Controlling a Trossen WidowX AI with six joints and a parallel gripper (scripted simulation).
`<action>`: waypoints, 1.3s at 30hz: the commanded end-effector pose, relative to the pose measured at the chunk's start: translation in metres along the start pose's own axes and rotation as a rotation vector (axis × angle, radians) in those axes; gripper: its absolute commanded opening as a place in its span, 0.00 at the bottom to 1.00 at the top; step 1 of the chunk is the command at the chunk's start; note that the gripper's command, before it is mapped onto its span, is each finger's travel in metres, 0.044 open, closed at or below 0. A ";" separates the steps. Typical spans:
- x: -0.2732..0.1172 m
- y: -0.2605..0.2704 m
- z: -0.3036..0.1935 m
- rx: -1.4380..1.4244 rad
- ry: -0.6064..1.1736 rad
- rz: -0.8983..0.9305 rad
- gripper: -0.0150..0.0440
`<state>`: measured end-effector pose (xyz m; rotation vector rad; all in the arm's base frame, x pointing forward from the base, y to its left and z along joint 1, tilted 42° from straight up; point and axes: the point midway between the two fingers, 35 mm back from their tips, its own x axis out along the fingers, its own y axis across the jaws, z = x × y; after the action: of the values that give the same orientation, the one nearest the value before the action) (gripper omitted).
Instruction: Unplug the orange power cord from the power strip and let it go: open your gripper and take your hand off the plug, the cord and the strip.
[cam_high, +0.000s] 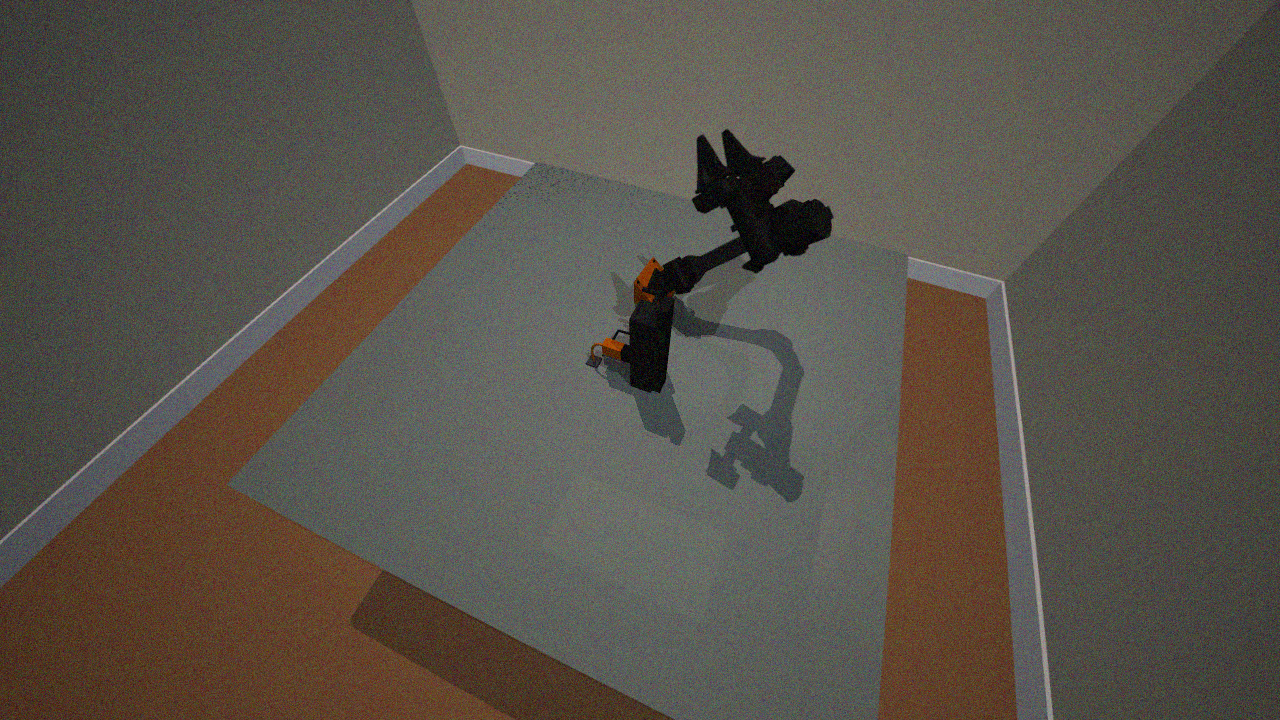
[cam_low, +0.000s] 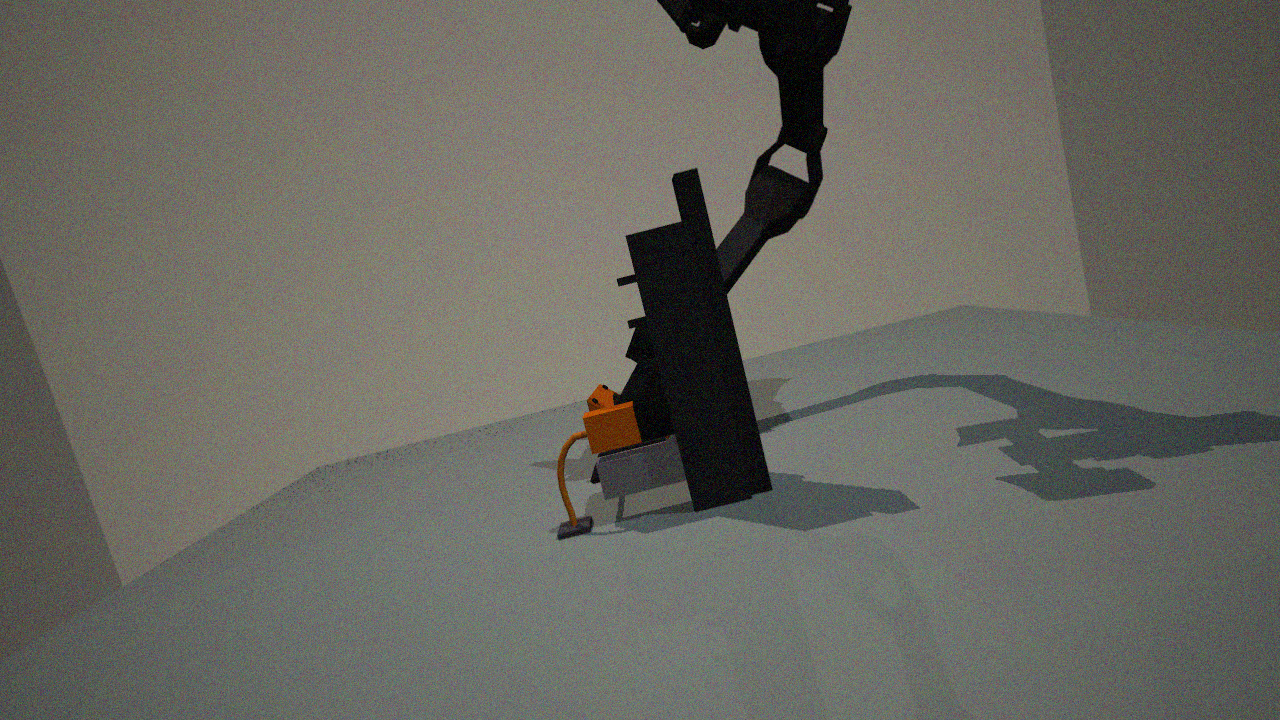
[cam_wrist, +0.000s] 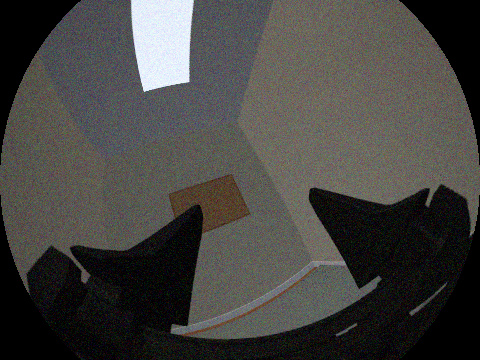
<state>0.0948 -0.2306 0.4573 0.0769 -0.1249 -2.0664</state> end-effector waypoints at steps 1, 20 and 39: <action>0.000 0.002 -0.002 -0.009 0.002 0.007 0.89; -0.019 0.135 -0.255 -0.562 0.723 0.619 0.53; -0.154 0.053 -0.413 -0.453 2.296 0.142 0.53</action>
<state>0.2561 -0.1561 0.0527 1.6631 1.5339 -0.7945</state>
